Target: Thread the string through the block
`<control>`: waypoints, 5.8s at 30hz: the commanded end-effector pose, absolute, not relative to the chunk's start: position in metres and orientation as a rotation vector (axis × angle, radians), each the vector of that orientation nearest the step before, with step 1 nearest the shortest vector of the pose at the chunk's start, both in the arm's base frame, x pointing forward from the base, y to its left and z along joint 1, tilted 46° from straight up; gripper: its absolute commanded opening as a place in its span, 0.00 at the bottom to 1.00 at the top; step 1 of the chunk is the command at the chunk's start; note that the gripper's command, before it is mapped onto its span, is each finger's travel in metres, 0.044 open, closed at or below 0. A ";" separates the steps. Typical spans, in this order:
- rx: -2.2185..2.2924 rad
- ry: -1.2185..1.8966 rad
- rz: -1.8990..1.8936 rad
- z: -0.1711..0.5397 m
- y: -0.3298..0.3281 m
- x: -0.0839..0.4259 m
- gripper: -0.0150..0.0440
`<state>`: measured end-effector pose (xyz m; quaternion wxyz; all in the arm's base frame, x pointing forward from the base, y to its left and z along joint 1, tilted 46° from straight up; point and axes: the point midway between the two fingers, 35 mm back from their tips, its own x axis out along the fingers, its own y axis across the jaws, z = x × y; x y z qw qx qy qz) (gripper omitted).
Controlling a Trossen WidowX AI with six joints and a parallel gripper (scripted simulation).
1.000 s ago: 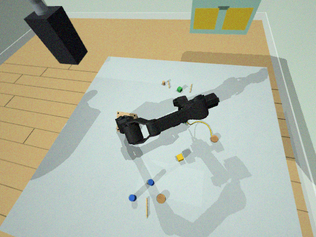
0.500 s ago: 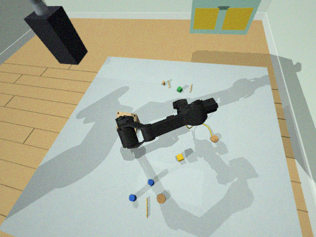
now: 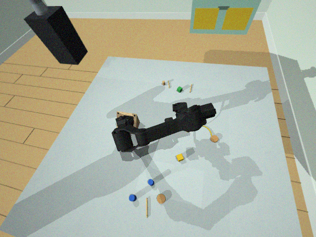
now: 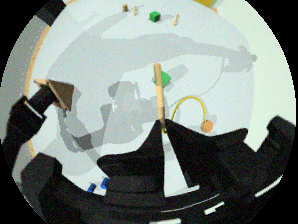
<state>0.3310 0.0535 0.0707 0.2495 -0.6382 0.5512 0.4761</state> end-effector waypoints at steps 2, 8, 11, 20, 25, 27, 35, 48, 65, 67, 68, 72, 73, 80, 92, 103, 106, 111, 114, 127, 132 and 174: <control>-1.721 1.506 1.241 0.077 0.047 0.329 0.25; -1.699 1.510 1.191 0.082 0.041 0.327 0.25; -1.688 1.512 1.166 0.085 0.038 0.326 0.25; -1.655 1.517 1.092 0.092 0.029 0.322 0.25; -1.635 1.518 1.050 0.096 0.024 0.320 0.25; -1.627 1.519 1.033 0.097 0.022 0.319 0.25; -1.595 1.521 0.967 0.103 0.013 0.315 0.25; -1.541 1.521 0.859 0.112 0.000 0.308 0.25; -1.466 1.517 0.718 0.123 -0.016 0.298 0.25; -1.457 1.516 0.701 0.125 -0.018 0.296 0.25; -1.452 1.516 0.693 0.125 -0.019 0.296 0.25; -1.434 1.514 0.659 0.128 -0.023 0.293 0.25; -1.429 1.513 0.651 0.128 -0.024 0.292 0.25; -1.396 1.509 0.593 0.132 -0.031 0.287 0.25; -1.338 1.498 0.493 0.138 -0.042 0.277 0.25; -1.344 1.554 0.447 0.133 -0.046 0.277 0.25; -1.353 1.583 0.427 0.129 -0.048 0.277 0.25; -1.372 1.634 0.390 0.124 -0.050 0.278 0.25; -1.386 1.662 0.367 0.121 -0.052 0.278 0.25; -1.461 1.763 0.268 0.110 -0.057 0.281 0.25; -1.461 1.763 0.268 0.109 -0.057 0.281 0.25; -1.461 1.765 0.269 0.059 -0.059 0.259 0.25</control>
